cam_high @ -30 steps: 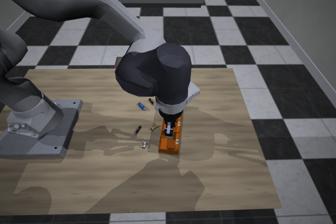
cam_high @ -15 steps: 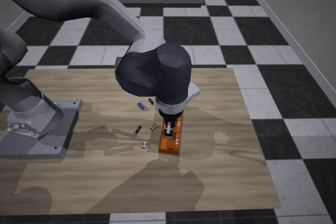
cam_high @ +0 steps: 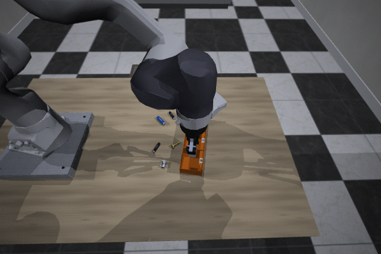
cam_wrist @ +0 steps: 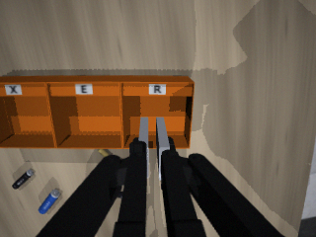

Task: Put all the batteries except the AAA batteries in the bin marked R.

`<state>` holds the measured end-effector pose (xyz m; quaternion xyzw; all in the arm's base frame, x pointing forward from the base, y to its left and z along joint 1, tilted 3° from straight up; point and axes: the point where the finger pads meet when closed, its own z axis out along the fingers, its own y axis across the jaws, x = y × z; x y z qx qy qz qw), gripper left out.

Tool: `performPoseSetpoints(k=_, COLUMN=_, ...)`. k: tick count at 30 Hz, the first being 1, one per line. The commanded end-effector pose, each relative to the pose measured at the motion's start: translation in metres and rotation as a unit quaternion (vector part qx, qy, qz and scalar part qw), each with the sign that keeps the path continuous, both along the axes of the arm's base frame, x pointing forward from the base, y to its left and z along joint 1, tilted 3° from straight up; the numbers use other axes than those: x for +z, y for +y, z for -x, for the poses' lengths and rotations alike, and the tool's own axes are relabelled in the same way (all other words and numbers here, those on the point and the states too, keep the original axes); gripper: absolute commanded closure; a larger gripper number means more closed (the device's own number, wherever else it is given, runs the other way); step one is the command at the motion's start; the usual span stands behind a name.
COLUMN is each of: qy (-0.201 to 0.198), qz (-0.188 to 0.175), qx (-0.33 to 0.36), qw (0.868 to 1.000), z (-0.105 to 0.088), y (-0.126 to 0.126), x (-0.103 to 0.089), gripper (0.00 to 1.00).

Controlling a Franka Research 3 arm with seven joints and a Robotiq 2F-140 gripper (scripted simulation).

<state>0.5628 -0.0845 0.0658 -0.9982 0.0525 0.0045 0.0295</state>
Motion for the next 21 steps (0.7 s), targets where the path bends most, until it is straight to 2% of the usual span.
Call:
performPoseSetpoints(k=1, qy=0.002, qz=0.001, qx=0.0, qw=1.0, z=0.002, y=-0.002, x=0.0, gripper=0.95)
performPoseSetpoints(k=10, qy=0.002, qz=0.001, qx=0.0, qw=1.0, z=0.002, y=-0.002, x=0.0, gripper=0.95)
performPoseSetpoints(k=19, qy=0.002, qz=0.001, qx=0.0, qw=1.0, z=-0.003, y=0.043, x=0.002, gripper=0.95)
performPoseSetpoints(k=21, qy=0.002, qz=0.001, qx=0.0, qw=1.0, z=-0.003, y=0.043, x=0.002, gripper=0.95)
